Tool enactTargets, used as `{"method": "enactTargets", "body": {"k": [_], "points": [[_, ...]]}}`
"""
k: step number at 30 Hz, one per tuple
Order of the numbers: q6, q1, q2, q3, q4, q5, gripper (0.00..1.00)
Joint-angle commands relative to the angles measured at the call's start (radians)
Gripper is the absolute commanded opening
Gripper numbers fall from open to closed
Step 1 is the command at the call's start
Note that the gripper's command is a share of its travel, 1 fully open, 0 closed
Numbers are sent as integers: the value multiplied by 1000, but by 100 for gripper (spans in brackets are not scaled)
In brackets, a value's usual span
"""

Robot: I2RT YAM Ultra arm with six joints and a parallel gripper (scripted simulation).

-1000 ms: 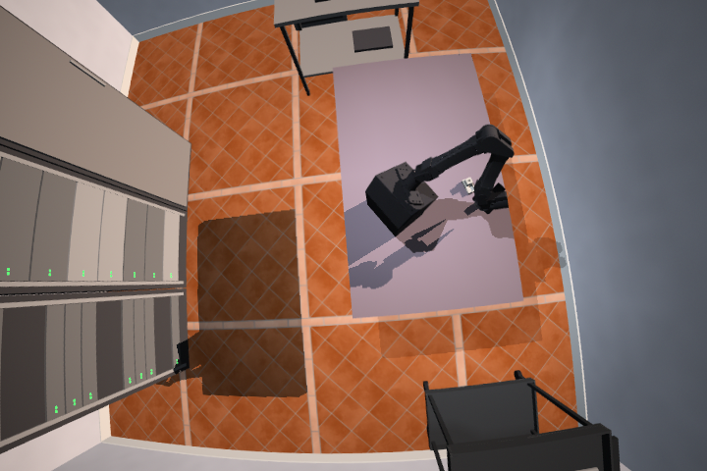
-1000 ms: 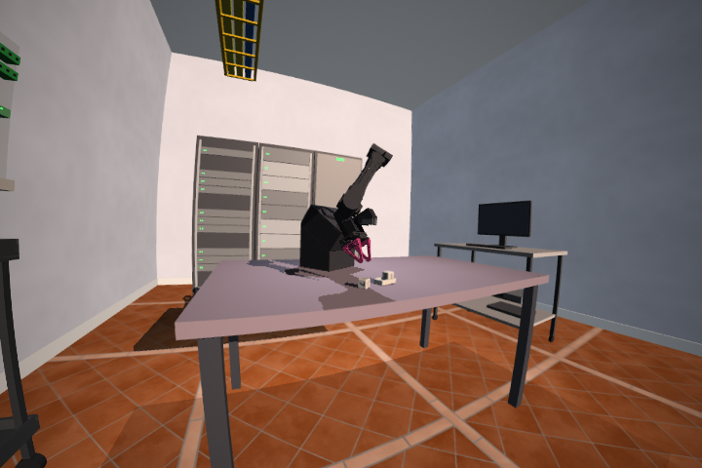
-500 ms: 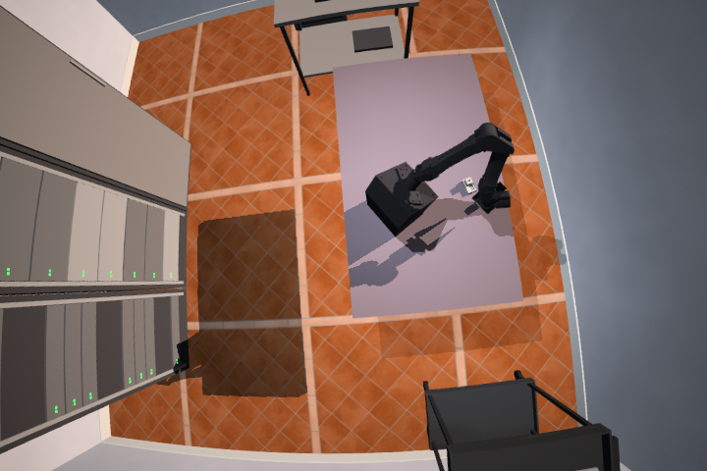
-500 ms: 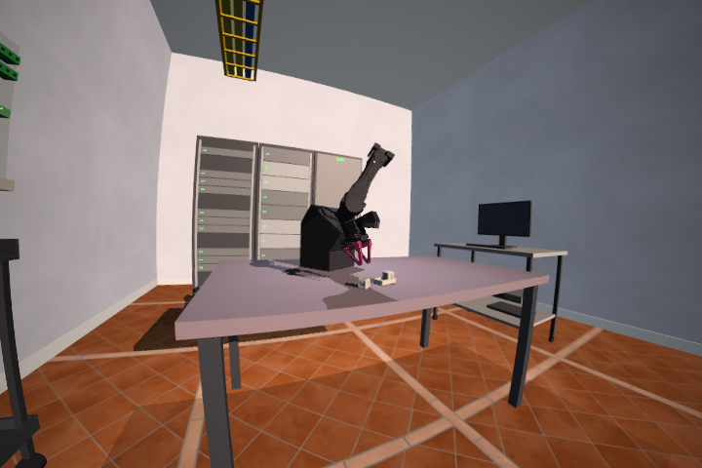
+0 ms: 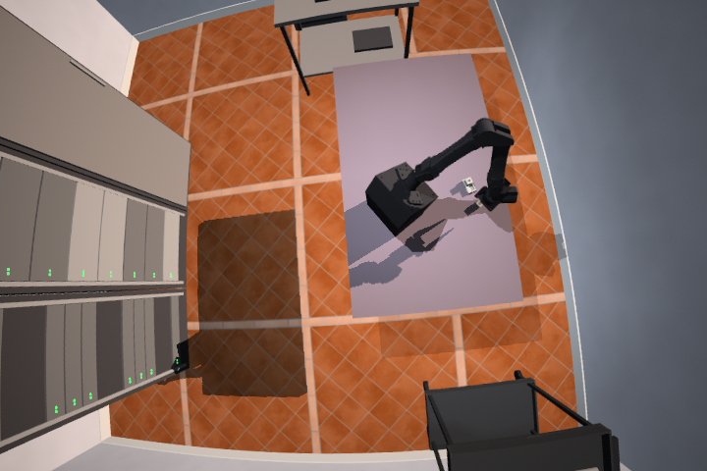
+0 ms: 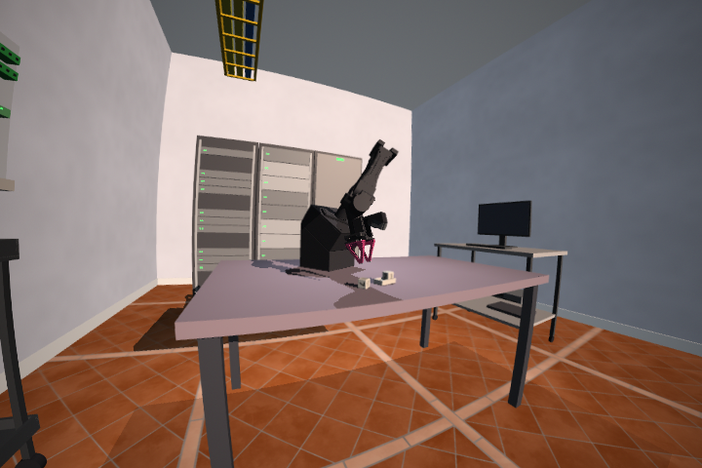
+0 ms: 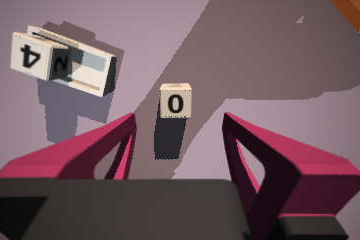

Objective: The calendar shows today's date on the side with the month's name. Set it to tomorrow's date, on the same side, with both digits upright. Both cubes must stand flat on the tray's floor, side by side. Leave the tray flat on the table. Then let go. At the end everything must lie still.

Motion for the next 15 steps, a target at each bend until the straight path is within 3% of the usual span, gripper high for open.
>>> {"method": "enactTargets", "body": {"k": [1,10,13,15], "points": [[-13,11,16,35,-64,26,66],[-37,88,30,218,-382,231,66],[-38,91,31,226,-396,239,66],[-40,75,22,182,-408,243,66]]}}
